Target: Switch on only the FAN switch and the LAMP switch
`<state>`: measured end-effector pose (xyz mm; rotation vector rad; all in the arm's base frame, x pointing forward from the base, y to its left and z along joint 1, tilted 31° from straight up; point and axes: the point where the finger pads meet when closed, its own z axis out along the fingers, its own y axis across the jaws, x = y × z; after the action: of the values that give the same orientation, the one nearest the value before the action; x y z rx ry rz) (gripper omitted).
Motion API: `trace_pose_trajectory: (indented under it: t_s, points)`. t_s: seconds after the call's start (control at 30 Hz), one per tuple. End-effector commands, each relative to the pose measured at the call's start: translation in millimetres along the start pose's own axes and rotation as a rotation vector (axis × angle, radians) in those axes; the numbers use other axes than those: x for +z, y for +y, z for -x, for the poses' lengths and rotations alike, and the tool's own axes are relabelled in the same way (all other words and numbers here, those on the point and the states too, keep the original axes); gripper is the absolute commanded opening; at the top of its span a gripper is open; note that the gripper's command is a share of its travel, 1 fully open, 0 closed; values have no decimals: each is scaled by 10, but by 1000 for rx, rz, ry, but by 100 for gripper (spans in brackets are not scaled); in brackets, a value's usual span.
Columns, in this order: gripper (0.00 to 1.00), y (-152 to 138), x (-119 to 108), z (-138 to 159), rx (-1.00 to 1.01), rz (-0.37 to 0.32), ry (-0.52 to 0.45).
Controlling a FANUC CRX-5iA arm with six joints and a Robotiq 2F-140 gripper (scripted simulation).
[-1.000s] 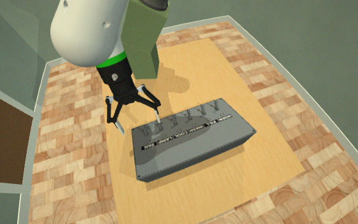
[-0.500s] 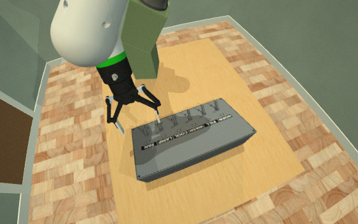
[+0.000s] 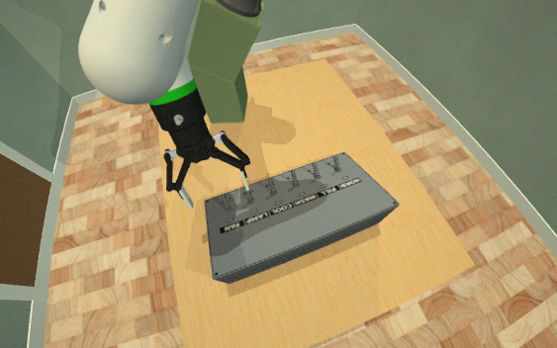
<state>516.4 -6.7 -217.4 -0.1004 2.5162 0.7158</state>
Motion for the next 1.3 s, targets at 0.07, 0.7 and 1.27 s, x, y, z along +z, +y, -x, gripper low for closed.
trace_pose_trajectory:
  t_s: [0.07, 0.7, 1.27]
  points:
    - [100, 14, -1, 1, 0, 0, 0]
    - [100, 506, -1, 1, 0, 0, 0]
    - [100, 718, -1, 1, 0, 0, 0]
